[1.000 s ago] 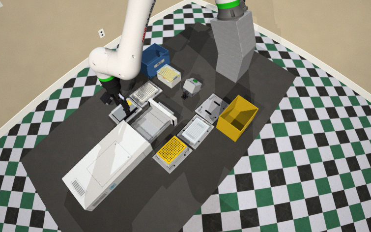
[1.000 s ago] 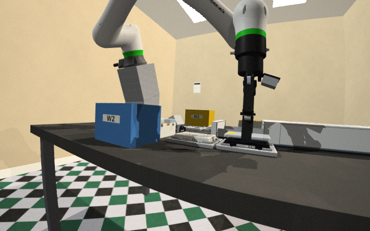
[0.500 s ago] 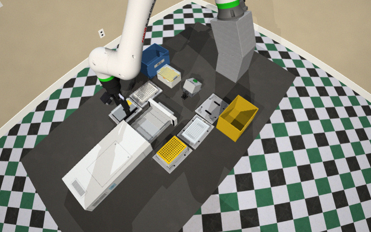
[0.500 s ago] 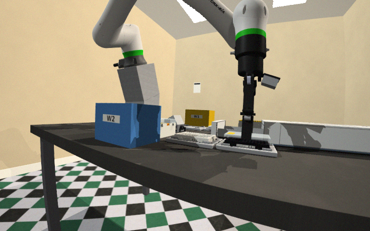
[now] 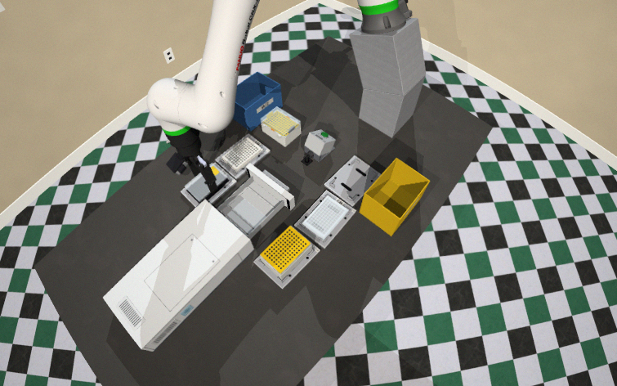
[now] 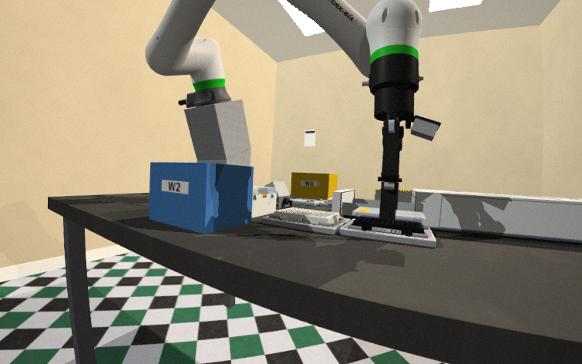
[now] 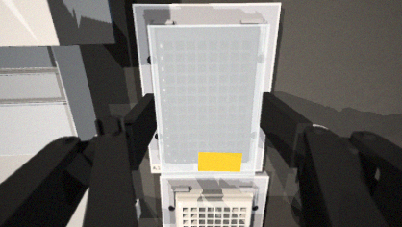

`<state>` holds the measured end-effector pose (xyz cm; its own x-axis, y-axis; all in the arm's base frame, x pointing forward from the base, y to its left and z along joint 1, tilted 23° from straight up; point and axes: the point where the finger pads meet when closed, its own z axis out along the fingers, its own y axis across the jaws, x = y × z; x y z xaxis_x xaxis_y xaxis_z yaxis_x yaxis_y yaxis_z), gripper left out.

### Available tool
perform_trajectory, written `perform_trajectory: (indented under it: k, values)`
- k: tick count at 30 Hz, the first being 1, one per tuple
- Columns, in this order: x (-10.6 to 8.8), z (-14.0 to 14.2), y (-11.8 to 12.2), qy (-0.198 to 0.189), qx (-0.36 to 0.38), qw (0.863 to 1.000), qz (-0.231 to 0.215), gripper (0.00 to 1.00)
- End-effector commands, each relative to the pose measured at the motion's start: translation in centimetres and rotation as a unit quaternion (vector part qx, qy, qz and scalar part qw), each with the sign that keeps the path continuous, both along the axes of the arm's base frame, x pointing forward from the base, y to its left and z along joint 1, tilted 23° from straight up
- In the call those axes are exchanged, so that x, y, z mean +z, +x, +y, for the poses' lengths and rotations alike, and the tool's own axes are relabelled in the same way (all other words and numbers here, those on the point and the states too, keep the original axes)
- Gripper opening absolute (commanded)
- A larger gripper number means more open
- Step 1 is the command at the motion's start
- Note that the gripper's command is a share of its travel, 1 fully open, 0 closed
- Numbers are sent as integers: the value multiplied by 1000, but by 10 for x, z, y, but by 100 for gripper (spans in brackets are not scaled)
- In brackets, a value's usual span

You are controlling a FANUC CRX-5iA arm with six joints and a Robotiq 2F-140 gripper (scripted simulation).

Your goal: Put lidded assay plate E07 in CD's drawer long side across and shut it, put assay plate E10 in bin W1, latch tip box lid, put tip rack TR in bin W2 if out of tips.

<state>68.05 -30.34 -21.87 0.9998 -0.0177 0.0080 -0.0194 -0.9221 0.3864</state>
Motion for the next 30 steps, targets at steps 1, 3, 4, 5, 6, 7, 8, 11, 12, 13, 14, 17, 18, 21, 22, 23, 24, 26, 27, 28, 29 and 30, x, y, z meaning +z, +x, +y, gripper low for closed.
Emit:
perform_trajectory:
  k: [1, 3, 4, 5, 6, 7, 8, 11, 12, 13, 14, 17, 18, 21, 22, 23, 24, 26, 27, 28, 29, 30]
  values:
    - [1, 0, 1, 0, 0, 1000, -1, 10]
    - [1, 0, 1, 0, 0, 1000, -1, 10]
    - [1, 0, 1, 0, 0, 1000, -1, 10]
    - [1, 0, 1, 0, 0, 1000, -1, 10]
    - [1, 0, 1, 0, 0, 1000, -1, 10]
    - [1, 0, 1, 0, 0, 1000, -1, 10]
    - [1, 0, 1, 0, 0, 1000, -1, 10]
    - [0, 0, 1, 0, 0, 1000, -1, 10]
    - [0, 0, 1, 0, 0, 1000, -1, 10]
    - [0, 0, 1, 0, 0, 1000, -1, 10]
    - [-1, -1, 1, 0, 0, 1000, -1, 10]
    - [-2, -1, 1, 0, 0, 1000, -1, 10]
    - [-2, -1, 1, 0, 0, 1000, -1, 10]
    - [-3, -1, 1, 0, 0, 1000, -1, 10]
    - [-3, -2, 1, 0, 0, 1000, -1, 10]
    - [-3, -2, 1, 0, 0, 1000, -1, 10]
    - [-3, -2, 1, 0, 0, 1000, -1, 10]
    - [-4, -2, 1, 0, 0, 1000, -1, 10]
    - [-4, -2, 1, 0, 0, 1000, -1, 10]
    - [-4, -2, 1, 0, 0, 1000, -1, 10]
    - [-5, -2, 1, 0, 0, 1000, -1, 10]
    - [-5, -2, 1, 0, 0, 1000, -1, 10]
